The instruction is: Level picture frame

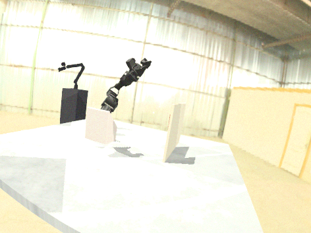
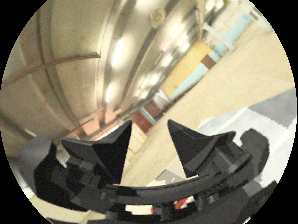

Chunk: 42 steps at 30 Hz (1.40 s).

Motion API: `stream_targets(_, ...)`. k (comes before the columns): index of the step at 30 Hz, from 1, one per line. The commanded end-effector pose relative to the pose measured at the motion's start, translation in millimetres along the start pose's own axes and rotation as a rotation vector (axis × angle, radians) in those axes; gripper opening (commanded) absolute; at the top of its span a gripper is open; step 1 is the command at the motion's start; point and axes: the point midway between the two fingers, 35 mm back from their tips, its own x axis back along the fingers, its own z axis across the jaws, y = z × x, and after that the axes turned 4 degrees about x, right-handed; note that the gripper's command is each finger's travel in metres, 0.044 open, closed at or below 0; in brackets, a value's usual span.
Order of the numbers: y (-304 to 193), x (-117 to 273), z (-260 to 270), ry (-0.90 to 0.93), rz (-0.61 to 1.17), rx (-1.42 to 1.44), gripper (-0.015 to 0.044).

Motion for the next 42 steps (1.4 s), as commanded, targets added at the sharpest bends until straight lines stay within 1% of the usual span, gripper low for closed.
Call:
stream_targets(1, -41, 13, 1, 0.016, 0.071, -0.075, 0.026)
stream_targets(10, -108, 54, -3, 0.032, 0.228, -0.218, 0.026)
stream_targets(19, -152, 103, -14, 0.022, 0.383, -0.384, 0.026)
stream_targets(26, -172, 140, -28, -0.007, 0.505, -0.511, 0.026)
stream_targets(35, -187, 184, -50, -0.073, 0.659, -0.67, 0.026)
stream_targets(37, -189, 190, -53, -0.085, 0.682, -0.692, 0.026)
stream_targets(42, -189, 191, -54, -0.087, 0.685, -0.695, 0.026)
